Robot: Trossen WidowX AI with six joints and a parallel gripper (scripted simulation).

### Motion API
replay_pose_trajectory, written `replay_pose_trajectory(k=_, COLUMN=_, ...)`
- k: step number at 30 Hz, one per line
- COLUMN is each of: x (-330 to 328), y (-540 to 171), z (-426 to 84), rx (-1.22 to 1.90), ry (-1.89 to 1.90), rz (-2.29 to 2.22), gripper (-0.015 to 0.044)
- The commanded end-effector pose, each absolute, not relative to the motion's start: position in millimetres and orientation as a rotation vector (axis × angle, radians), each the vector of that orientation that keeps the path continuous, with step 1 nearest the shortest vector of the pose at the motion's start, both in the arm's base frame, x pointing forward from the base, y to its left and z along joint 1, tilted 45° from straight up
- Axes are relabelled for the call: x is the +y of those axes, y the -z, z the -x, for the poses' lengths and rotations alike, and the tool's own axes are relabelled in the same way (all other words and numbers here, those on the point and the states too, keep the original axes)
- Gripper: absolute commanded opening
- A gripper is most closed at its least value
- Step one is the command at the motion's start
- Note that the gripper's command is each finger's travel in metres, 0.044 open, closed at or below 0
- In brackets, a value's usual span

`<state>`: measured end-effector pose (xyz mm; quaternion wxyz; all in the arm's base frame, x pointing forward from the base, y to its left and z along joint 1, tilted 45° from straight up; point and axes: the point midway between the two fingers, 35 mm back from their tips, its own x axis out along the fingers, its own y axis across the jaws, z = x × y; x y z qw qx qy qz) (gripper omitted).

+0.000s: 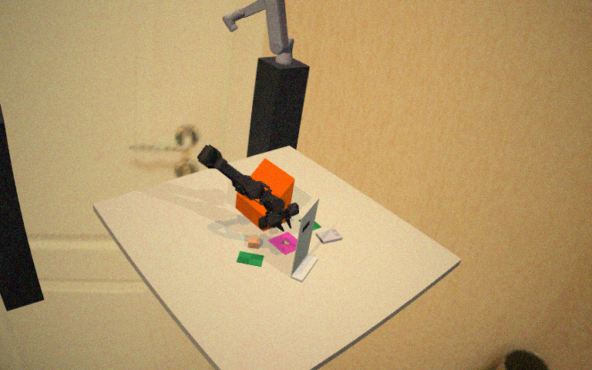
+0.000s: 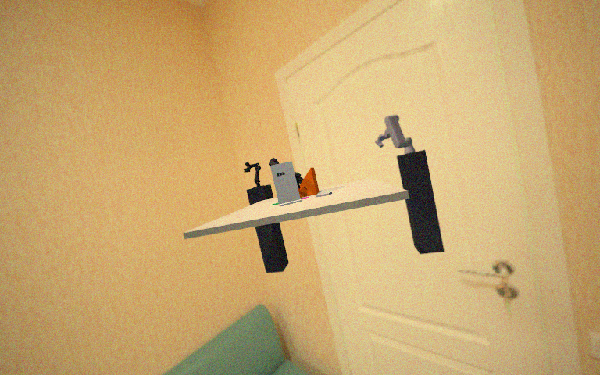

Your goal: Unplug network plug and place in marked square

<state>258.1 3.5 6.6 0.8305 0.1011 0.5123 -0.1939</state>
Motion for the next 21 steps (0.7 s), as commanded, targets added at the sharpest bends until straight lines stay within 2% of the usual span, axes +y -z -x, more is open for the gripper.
replay_pose_trajectory(k=1, x=7.5, y=-12.6, z=-258.8, rx=1.081, ry=0.415, rz=-0.218, gripper=0.0156)
replay_pose_trajectory(k=21, x=26.6, y=-34.7, z=-252.8, rx=1.080, ry=0.414, rz=-0.217, gripper=0.0156)
